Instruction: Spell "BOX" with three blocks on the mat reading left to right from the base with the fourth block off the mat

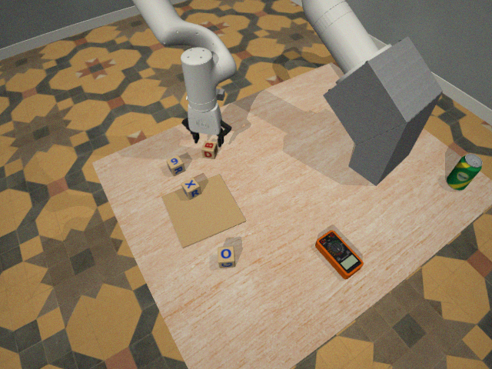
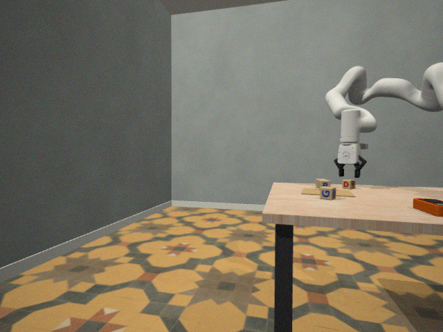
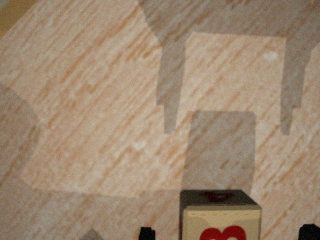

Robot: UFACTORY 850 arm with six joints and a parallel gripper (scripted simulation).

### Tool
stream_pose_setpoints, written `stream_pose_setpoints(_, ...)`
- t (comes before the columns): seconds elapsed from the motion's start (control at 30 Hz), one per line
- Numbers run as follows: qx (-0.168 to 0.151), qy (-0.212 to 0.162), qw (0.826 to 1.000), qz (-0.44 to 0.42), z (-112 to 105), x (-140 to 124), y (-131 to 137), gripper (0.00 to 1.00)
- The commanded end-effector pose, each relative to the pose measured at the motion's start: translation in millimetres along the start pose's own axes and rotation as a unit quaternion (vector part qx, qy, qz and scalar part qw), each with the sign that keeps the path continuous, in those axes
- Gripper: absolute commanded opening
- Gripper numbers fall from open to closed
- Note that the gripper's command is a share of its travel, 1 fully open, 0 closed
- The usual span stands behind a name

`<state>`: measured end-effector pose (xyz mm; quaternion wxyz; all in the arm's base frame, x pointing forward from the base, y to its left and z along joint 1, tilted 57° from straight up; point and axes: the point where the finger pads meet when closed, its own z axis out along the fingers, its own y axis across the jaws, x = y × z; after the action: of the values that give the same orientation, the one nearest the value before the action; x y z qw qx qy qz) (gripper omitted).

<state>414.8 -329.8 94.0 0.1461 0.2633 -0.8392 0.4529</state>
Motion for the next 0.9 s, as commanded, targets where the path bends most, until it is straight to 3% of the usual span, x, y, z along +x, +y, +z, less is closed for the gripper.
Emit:
stream_pose_setpoints(0.0,0.000,0.000,1.000,0.000,-0.2,-0.3,-0.2,0.87)
stream_pose_setpoints(0.87,0.000,0.000,1.000,0.000,49.7,-0.3,-0.3,0.87)
